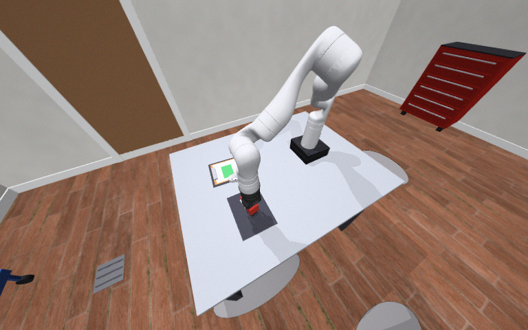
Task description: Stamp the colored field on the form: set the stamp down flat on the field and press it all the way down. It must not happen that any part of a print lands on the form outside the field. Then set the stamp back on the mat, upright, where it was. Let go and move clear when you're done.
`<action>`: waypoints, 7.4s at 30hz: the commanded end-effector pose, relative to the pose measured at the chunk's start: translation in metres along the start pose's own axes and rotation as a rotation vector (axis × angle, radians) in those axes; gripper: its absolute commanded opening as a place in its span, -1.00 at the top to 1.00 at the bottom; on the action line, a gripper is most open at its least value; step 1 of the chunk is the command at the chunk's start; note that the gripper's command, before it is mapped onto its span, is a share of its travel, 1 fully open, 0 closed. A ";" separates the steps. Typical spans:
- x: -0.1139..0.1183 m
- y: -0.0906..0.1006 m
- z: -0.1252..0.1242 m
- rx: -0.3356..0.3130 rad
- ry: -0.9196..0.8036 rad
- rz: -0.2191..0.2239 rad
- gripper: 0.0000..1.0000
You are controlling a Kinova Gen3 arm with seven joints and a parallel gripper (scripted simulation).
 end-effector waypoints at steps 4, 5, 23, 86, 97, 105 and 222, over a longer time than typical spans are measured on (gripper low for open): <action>0.000 0.000 0.000 0.000 0.000 -0.002 -1.00; 0.000 0.000 0.000 0.000 0.000 -0.002 -1.00; 0.000 -0.002 0.000 0.000 0.000 -0.002 -1.00; 0.000 -0.006 0.000 0.000 0.000 -0.002 -1.00; 0.000 -0.007 0.000 0.000 0.000 -0.002 -1.00; 0.000 -0.007 0.000 0.000 0.000 -0.002 -1.00; 0.000 0.032 0.000 0.000 0.000 -0.002 -0.15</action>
Point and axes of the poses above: the point where the finger pads meet when closed, its own y axis back along the fingers, its own x axis across the jaws, z = x × y, the point moved 9 cm from there along y, back along the fingers, and after that the axes turned 2 degrees about y, right-handed, at the moved point
